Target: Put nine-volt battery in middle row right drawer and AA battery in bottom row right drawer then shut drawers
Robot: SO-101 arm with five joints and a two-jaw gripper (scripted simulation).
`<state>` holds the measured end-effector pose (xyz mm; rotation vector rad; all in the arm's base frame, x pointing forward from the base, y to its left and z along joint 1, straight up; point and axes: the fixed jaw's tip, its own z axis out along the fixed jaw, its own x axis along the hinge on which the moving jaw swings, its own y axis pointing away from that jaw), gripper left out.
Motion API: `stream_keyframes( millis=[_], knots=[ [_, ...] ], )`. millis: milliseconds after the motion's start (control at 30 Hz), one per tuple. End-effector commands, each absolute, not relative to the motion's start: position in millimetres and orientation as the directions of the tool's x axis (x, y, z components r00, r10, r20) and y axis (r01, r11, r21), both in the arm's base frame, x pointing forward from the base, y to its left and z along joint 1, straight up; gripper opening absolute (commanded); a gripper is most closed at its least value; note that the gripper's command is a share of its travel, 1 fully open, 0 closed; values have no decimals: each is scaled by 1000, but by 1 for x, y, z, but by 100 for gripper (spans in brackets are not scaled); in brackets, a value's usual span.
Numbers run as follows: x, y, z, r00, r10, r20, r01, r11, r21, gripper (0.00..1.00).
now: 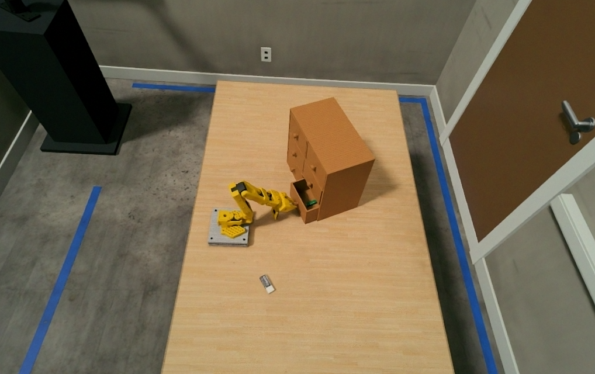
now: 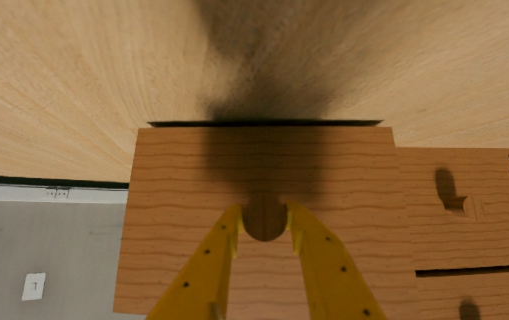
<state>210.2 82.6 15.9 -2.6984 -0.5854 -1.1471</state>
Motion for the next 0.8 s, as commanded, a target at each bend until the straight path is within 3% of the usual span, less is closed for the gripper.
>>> stream_keyframes(
  millis=[0, 767],
  knots=[
    [212, 87, 17, 630, 290, 720, 414, -910, 4, 0],
    [230, 95, 17, 631, 289, 720, 414, -910, 3, 0]
  ],
)
